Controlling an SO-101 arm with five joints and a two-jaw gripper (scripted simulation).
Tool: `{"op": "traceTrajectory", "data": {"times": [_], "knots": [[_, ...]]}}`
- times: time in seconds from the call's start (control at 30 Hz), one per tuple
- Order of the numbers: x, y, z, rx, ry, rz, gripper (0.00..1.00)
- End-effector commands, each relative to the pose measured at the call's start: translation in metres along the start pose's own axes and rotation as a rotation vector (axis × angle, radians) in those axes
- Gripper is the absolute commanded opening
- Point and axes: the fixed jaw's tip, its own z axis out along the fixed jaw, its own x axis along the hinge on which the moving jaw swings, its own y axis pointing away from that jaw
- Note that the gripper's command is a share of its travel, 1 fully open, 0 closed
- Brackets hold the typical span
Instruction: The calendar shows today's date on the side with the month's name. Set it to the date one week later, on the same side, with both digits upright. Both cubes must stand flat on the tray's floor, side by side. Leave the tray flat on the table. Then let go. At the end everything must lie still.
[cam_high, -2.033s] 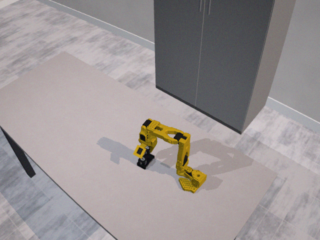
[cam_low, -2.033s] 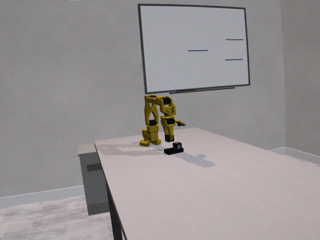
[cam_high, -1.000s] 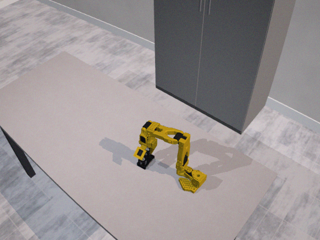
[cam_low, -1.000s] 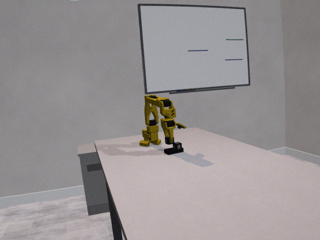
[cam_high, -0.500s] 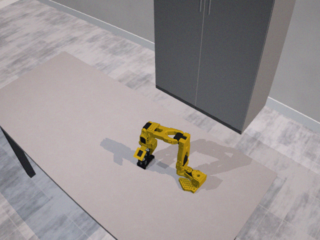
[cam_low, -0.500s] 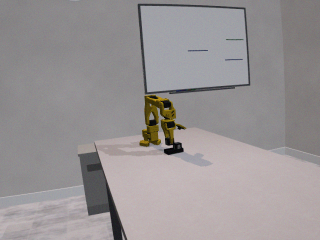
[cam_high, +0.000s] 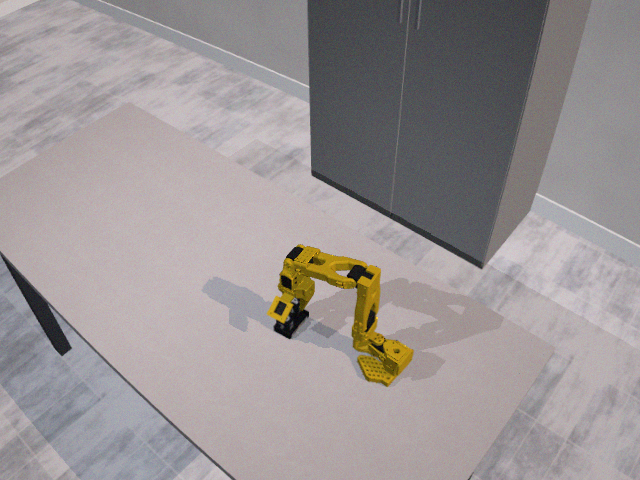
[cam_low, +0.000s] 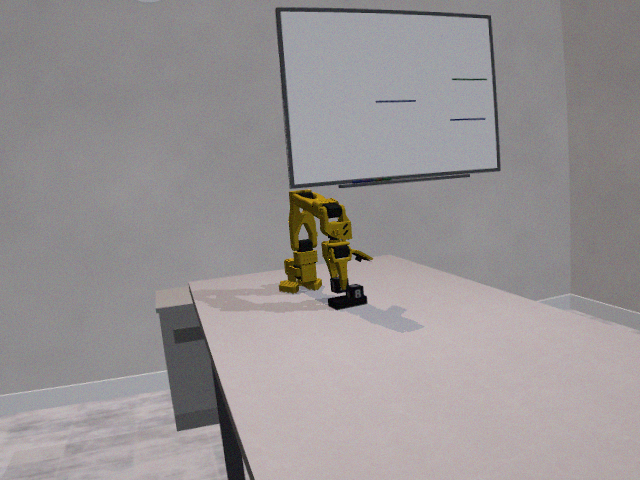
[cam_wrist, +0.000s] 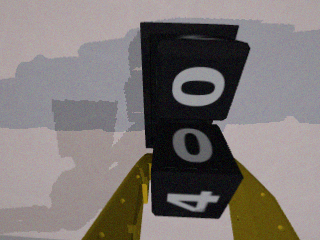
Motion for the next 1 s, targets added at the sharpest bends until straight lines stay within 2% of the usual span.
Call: {"op": "traceTrajectory", "data": {"times": [0.0,0.97], "knots": [[0.0,-0.003,-0.004,0.031,-0.002,-0.007,0.0],[0.001,-0.002,0.008,0.031,-0.002,-0.004,0.0]]}}
